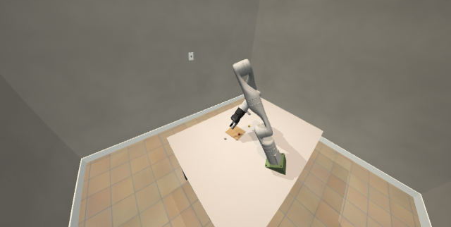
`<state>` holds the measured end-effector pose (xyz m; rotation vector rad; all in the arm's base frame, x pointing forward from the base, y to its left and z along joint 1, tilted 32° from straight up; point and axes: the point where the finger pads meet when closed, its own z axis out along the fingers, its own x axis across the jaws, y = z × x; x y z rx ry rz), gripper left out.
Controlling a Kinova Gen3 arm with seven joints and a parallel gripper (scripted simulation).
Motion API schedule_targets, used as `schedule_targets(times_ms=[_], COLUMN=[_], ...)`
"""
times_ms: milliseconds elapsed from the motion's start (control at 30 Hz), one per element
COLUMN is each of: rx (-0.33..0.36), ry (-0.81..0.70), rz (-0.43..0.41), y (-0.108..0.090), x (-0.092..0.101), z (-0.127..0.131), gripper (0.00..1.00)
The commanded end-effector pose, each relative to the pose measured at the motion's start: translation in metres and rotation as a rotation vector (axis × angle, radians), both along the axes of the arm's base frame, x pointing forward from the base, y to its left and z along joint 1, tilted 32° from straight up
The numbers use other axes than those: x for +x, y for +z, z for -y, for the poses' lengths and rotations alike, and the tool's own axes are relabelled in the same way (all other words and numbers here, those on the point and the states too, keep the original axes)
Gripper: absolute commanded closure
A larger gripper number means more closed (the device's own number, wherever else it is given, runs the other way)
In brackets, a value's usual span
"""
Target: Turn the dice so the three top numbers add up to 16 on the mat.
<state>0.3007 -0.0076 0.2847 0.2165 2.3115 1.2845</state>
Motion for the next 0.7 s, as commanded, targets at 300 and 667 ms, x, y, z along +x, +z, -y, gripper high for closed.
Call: schedule_targets(times_ms=[300,667], rx=[-0.289,-0.472], ry=[-0.117,-0.211], rz=[-0.082,-0.129], y=[0.031,0.04], x=[-0.002,-0.001], z=[-0.011,-0.034], gripper=[0.36,0.36])
